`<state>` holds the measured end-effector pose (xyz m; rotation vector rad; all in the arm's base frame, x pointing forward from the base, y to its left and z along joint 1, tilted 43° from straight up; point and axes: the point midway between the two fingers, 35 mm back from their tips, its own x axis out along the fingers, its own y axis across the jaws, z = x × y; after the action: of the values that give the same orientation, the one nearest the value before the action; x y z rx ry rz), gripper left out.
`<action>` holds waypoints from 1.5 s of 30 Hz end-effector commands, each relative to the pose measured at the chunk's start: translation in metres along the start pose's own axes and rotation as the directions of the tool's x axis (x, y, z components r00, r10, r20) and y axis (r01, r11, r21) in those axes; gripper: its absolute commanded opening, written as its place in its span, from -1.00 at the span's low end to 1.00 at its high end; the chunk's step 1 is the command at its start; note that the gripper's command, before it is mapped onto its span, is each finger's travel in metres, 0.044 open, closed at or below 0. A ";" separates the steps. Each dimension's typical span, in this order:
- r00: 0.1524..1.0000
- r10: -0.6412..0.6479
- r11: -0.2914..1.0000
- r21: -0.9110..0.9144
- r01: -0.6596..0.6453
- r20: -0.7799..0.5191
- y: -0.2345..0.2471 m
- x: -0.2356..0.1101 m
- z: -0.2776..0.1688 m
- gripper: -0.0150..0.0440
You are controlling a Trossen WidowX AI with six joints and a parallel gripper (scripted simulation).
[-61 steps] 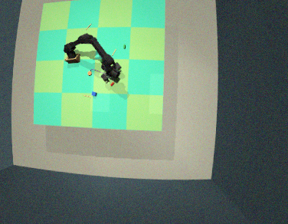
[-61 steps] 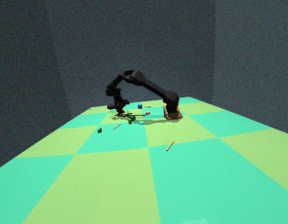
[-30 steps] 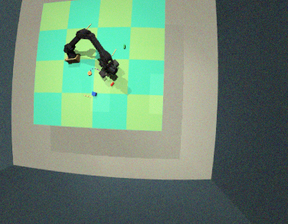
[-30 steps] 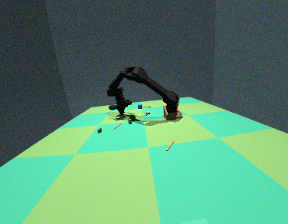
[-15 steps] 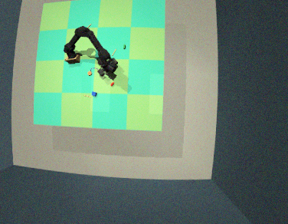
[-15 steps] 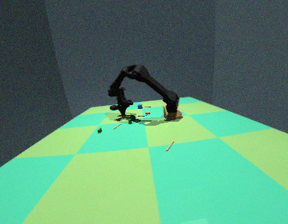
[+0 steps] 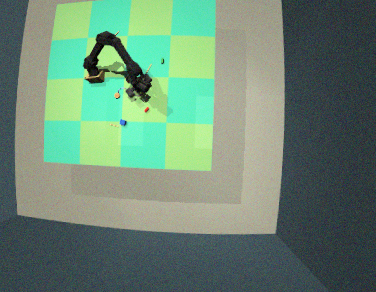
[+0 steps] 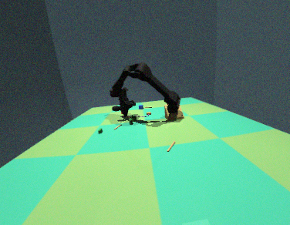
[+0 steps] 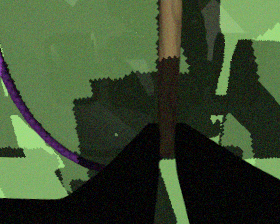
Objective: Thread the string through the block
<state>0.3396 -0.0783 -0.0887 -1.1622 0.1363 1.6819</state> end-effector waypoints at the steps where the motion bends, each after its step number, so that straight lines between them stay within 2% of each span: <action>1: 1.000 -0.003 1.000 0.003 0.003 0.001 0.000 0.000 0.006 -0.49; 45: 1.000 -0.003 1.000 0.005 0.003 0.002 0.001 0.001 0.060 -0.49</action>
<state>0.3049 -0.0460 -0.0606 -1.1600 0.1373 1.6820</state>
